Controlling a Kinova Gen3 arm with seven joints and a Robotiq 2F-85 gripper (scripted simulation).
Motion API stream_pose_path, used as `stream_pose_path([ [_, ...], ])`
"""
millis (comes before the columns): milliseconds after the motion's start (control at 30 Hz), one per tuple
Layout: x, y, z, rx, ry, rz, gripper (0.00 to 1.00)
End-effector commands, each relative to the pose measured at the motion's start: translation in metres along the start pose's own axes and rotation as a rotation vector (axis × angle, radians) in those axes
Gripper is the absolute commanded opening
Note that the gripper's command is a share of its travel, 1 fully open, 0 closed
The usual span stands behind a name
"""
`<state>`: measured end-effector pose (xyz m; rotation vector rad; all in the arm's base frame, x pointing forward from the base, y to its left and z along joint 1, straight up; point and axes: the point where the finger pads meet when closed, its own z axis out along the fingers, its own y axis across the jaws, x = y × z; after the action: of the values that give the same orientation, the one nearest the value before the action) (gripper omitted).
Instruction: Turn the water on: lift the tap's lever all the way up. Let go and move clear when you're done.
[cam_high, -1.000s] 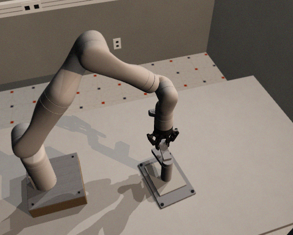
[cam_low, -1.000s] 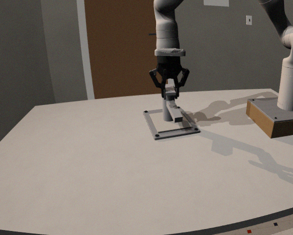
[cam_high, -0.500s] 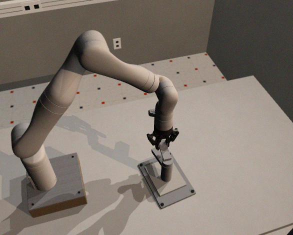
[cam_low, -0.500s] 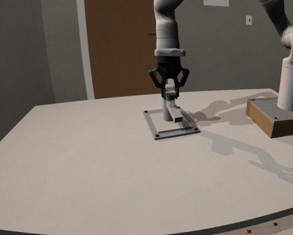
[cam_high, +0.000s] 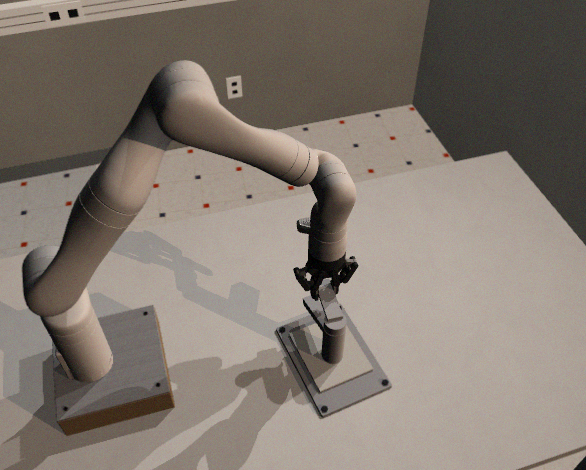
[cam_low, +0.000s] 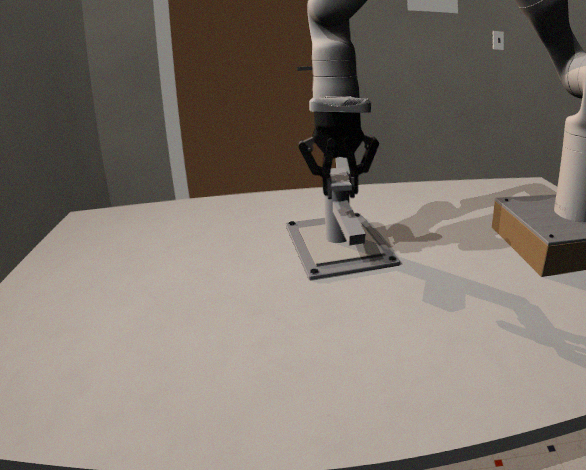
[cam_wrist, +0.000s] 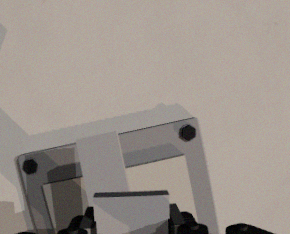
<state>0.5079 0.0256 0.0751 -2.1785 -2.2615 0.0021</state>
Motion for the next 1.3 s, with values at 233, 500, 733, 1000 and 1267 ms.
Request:
stream_pose_path([
  [233,0.0000,0.0006,-0.0006,-0.002,0.000,0.000,0.10],
  [500,0.0000,0.0006,-0.0006,-0.002,0.000,0.000,0.10],
  [733,0.0000,0.0006,-0.0006,-0.002,0.000,0.000,0.10],
  [1000,0.0000,0.0006,-0.0007,-0.002,0.000,0.000,0.10],
  [1267,-0.0025,0.0005,-0.0102,-0.002,0.000,0.000,0.10],
])
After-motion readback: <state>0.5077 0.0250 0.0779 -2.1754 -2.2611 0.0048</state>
